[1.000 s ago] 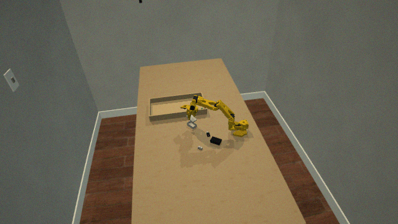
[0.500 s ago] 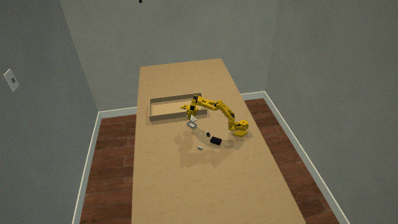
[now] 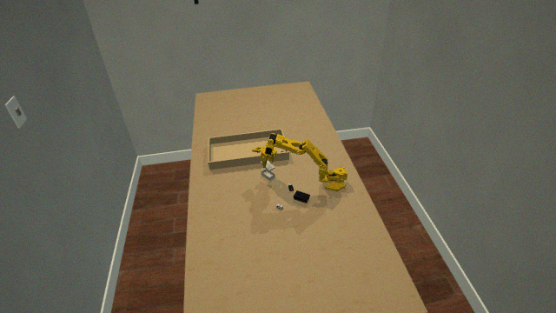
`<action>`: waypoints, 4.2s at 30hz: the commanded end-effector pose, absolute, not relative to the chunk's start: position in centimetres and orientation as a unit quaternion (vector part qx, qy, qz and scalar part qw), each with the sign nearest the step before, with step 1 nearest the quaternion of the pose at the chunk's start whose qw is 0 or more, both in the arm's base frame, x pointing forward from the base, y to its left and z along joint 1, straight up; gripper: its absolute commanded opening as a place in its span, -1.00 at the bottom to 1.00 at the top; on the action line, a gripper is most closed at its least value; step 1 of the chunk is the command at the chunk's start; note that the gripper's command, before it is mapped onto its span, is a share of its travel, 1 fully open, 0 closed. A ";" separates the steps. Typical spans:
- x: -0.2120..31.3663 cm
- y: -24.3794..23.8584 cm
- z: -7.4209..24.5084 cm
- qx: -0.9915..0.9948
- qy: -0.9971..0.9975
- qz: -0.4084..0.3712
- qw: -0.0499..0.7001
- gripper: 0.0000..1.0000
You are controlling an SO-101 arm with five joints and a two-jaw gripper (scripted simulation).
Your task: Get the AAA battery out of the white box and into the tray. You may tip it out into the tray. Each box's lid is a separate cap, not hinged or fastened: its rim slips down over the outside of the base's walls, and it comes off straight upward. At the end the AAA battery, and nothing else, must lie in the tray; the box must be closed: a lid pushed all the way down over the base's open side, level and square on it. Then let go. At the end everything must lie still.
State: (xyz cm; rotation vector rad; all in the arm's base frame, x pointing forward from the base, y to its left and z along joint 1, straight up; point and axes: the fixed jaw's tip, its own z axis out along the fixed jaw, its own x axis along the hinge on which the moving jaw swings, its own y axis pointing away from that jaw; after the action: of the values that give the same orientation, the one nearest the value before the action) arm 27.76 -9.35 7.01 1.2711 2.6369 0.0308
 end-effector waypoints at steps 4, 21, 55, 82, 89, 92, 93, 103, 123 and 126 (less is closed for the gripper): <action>27.9 -9.6 8.8 0.430 0.892 0.013 0.138 -0.59; 27.9 -9.7 8.8 0.432 0.891 0.013 0.139 -0.59; 27.9 -9.7 8.7 0.433 0.891 0.013 0.139 -0.59; 28.0 -9.7 7.0 0.438 0.892 0.011 0.115 -0.59; 28.0 -9.7 6.4 0.440 0.892 0.011 0.105 -0.59; 28.0 -9.7 6.1 0.440 0.892 0.010 0.101 -0.59; 28.0 -9.7 6.0 0.441 0.892 0.010 0.100 -0.59; 28.0 -9.7 5.4 0.442 0.892 0.009 0.092 -0.59; 28.0 -9.7 5.2 0.443 0.892 0.009 0.089 -0.59; 28.0 -9.7 5.2 0.443 0.892 0.009 0.089 -0.59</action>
State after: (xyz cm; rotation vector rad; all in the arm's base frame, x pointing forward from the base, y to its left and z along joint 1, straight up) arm 27.35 -9.27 4.03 1.3198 2.7242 0.0162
